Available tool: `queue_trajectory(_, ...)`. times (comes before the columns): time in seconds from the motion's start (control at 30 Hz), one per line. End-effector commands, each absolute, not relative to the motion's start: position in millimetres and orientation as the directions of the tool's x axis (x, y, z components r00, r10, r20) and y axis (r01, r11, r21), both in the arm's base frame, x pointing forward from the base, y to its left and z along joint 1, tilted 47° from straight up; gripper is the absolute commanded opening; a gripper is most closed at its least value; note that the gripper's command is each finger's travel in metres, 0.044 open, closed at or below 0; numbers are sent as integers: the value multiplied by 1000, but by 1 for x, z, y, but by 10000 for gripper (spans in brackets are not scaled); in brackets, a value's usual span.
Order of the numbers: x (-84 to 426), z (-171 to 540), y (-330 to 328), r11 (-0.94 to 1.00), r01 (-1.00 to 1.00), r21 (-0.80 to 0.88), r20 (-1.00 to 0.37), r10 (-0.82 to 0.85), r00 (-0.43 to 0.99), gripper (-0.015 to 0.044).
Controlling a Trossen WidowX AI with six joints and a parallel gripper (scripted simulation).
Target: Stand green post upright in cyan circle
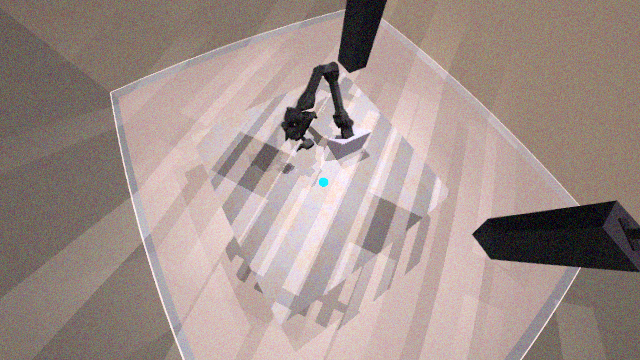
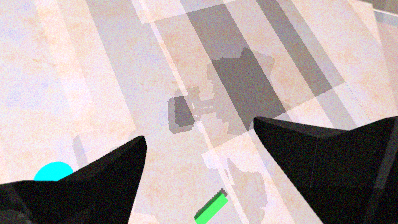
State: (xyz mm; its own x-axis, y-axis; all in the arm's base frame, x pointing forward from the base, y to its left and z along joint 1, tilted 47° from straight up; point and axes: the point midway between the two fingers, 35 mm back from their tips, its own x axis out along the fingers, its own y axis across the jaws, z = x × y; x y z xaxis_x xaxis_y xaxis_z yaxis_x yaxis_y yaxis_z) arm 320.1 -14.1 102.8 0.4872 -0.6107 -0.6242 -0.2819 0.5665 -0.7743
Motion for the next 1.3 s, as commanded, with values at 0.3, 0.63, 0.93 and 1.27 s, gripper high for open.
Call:
queue_trajectory(0.3,271,105,-88,669,391,-632,-678,-722,139,233)
queue_trajectory(0.63,237,113,-119,451,708,-543,-681,-730,-57,233)
queue_trajectory(0.93,237,113,-119,451,708,-543,-681,-730,-57,233)
queue_trajectory(1.27,241,75,-157,456,712,-534,-691,-720,-57,233)
